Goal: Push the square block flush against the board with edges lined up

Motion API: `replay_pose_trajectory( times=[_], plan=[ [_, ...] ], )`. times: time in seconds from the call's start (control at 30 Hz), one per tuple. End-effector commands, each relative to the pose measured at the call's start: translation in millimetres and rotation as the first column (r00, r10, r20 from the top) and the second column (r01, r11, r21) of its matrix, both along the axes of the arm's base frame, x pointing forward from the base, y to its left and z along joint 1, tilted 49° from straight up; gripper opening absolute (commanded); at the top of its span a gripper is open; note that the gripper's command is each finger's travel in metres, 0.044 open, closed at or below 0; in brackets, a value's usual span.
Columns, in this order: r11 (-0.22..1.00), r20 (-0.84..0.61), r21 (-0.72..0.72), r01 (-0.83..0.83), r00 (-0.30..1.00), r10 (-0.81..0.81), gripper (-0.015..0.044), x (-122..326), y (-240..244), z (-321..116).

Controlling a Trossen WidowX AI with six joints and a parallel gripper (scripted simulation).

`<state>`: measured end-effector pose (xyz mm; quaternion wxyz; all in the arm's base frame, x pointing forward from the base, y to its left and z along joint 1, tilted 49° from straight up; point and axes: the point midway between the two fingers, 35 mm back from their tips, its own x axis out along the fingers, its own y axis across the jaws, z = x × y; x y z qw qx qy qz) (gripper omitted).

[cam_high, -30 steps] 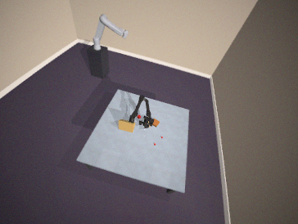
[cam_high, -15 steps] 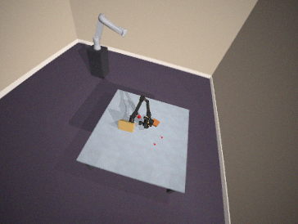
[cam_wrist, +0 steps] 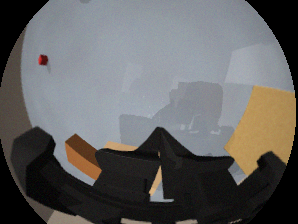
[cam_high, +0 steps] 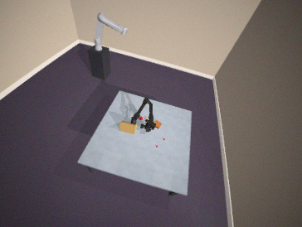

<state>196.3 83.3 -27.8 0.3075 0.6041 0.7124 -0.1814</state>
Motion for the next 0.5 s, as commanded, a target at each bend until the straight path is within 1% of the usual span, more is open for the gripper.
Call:
replay_pose_trajectory(
  times=[0.0,0.27,0.33,0.47],
  plan=[
    [1.000,0.009,-0.003,-0.004,1.000,0.004,0.0000,3.1,-4.1,-4.5],
    [1.000,0.009,0.002,-0.005,1.000,0.005,0.0000,5.2,-11.5,-14.3],
    [1.000,0.002,0.001,0.000,1.000,0.000,0.0000,4.7,-15.9,-6.4],
    [1.000,0.009,-0.002,-0.004,1.000,0.004,0.0000,7.7,-49.4,23.0]
  ],
)
